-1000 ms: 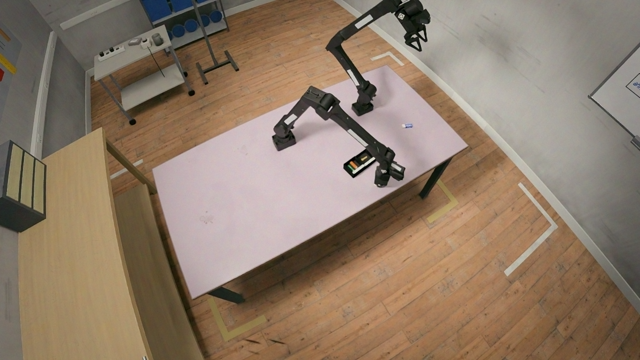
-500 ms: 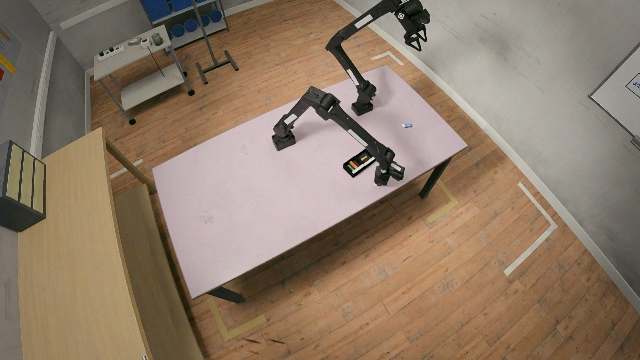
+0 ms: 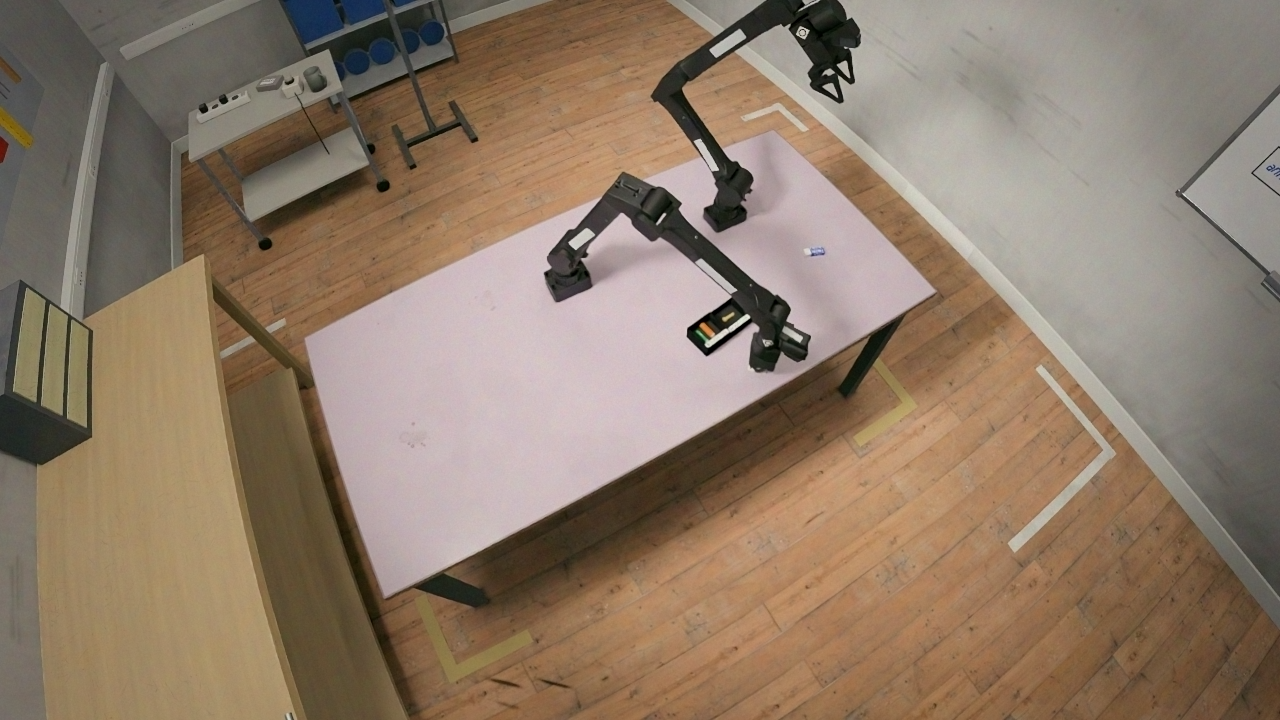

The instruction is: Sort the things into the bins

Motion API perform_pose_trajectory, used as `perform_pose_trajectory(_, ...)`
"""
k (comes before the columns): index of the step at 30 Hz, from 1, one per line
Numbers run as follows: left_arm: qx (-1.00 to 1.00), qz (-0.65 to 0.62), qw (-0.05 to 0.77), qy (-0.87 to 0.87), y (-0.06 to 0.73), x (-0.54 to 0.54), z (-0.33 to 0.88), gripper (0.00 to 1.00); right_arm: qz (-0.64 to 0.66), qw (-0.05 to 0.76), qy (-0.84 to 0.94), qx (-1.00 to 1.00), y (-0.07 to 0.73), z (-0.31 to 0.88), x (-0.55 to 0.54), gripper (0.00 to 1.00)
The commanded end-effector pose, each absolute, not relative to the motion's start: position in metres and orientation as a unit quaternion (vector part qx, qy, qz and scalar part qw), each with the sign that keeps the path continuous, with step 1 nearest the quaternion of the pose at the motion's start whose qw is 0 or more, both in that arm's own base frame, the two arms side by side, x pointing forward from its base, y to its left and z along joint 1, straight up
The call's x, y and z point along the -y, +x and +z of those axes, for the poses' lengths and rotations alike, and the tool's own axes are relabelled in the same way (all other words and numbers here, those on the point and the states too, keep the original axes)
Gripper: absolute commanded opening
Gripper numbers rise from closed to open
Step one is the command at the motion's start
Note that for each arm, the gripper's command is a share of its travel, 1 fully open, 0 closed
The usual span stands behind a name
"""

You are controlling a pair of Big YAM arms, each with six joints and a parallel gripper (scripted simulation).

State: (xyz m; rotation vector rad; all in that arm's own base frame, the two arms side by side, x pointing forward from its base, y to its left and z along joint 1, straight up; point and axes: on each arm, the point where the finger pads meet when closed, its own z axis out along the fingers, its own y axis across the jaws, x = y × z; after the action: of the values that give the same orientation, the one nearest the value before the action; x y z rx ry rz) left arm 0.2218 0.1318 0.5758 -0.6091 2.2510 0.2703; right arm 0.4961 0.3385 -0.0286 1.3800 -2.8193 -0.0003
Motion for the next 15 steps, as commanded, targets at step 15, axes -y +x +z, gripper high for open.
perform_pose_trajectory(15,-0.872,0.111,0.415,-0.234,0.211,-0.121,0.603,1.00,-0.006,-0.037,0.439,0.898,0.512,0.017,-0.361,0.20)
